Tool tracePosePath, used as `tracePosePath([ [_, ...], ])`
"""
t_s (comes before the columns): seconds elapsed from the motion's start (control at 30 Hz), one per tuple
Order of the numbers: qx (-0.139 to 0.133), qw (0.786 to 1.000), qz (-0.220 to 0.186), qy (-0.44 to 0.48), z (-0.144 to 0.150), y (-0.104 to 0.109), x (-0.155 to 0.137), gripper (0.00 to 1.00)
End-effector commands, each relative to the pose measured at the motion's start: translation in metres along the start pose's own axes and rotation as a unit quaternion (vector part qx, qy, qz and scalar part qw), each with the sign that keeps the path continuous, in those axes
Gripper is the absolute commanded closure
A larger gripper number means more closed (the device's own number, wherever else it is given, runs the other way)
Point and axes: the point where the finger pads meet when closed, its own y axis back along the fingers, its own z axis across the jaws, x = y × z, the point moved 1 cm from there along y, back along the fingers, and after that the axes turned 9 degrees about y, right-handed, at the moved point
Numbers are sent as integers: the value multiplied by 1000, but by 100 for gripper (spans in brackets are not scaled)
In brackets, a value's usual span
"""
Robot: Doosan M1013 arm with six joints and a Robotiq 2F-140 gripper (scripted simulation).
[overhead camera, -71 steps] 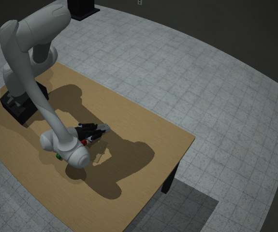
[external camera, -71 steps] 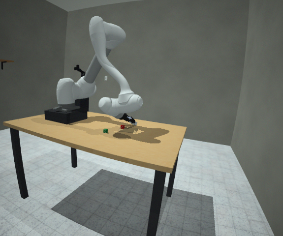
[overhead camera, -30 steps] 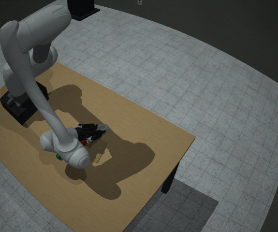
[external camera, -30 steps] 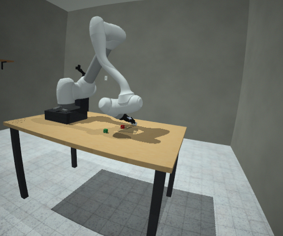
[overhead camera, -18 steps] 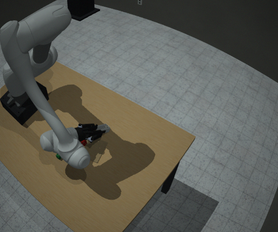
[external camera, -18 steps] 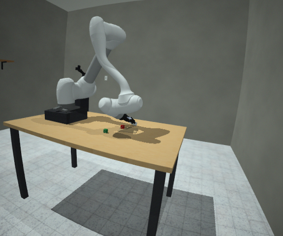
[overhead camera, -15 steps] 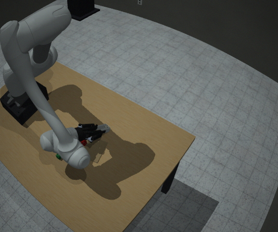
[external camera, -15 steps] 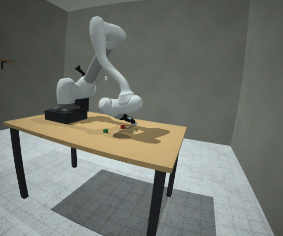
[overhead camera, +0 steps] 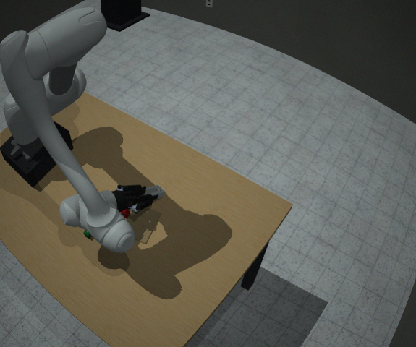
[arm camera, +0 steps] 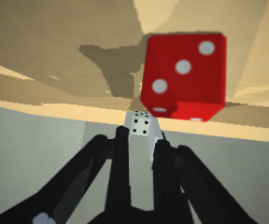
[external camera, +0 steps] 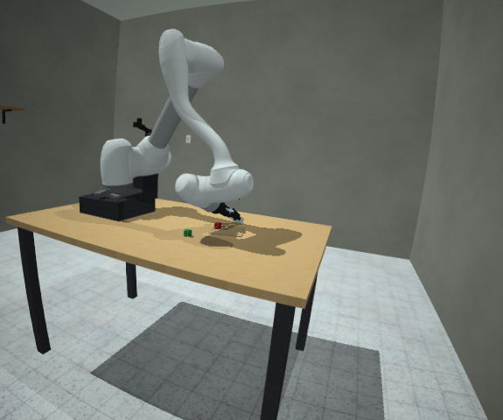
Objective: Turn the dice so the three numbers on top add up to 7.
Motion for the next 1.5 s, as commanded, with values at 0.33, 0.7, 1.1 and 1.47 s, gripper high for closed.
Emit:
tracePosePath([
  [0.33, 1, 1000, 4, -1, -1, -1, 5, 85],
  [0.7, 1, 1000, 4, -1, -1, -1, 5, 78],
  [1.1, 1, 1000, 4, -1, -1, -1, 5, 75],
  [1.47, 1, 1000, 4, -1, -1, -1, 5, 75],
])
